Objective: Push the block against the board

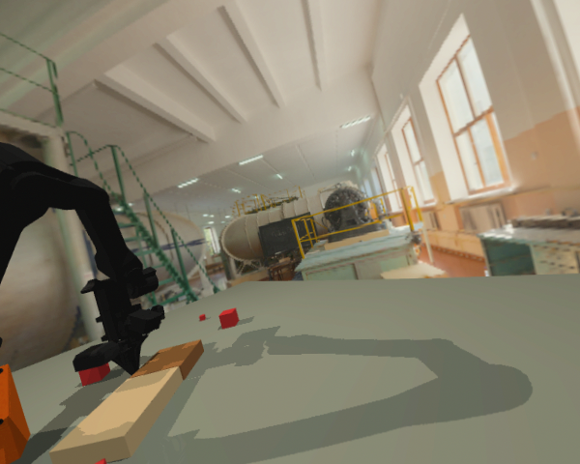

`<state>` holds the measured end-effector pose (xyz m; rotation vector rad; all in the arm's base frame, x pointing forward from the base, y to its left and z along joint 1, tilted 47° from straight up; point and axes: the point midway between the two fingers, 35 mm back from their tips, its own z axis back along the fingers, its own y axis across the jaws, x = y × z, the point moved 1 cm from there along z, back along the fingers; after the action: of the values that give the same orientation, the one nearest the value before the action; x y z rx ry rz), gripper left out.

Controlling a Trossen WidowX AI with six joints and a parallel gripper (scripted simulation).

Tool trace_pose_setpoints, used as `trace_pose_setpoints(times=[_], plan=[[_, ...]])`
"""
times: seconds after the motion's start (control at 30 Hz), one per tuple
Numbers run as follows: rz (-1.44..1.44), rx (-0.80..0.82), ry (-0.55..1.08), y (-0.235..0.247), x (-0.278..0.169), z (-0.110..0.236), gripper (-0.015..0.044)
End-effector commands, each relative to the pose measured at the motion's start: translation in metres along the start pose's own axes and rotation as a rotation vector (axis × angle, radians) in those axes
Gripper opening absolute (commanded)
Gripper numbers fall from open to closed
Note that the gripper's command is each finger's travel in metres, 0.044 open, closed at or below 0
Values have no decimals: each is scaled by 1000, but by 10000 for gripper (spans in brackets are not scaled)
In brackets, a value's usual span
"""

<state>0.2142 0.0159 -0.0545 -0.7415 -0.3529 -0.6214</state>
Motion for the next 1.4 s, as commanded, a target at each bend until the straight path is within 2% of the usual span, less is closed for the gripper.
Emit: trace_pose_setpoints(times=[0.0, 0.43, 0.5, 0.63, 0.83, 1.37], plan=[[2, -5, 4, -1, -9, -1, 0], [2, -7, 3, -3, -27, -2, 0], [2, -1, 2, -1, -22, 8, 0], [2, -6, 5, -1, -22, 52, 0], [13, -1, -2, 1, -22, 49, 0], [534, 4, 1, 32, 10, 55, 0]])
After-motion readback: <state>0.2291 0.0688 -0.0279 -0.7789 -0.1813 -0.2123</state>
